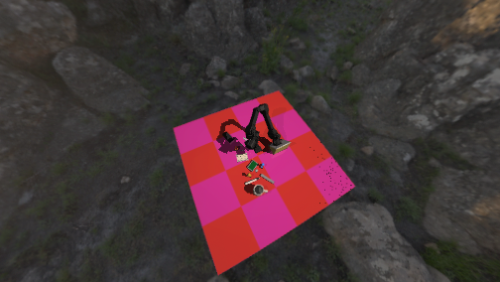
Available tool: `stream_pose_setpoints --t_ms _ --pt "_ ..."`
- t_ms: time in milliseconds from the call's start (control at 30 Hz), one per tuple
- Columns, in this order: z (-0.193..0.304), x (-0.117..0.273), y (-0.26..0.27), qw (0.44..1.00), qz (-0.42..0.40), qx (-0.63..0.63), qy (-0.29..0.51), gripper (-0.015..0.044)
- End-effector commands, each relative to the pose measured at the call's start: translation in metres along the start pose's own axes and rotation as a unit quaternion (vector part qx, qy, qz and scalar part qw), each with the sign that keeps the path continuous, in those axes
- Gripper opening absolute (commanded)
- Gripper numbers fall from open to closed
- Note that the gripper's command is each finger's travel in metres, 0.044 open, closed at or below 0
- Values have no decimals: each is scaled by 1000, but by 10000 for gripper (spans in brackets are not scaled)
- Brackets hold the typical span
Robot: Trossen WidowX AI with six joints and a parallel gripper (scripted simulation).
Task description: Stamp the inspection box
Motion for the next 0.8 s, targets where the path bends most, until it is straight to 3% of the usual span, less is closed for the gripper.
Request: stream_pose_setpoints --t_ms 0,767 --pt "0 3 1 1000 -2 -1 -1 0" --pt "-41 12 90 1000 -5 -2 -2 0"
Point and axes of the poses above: the point midway between the two fingers, 35 mm back from their tips, its own x axis back along the fingers, its own y axis across the jaws, z = x × y, the point moved 4 cm from there along x, back along the fingers, and after that the axes turned 7 degrees about -x, right-handed, at the moved point
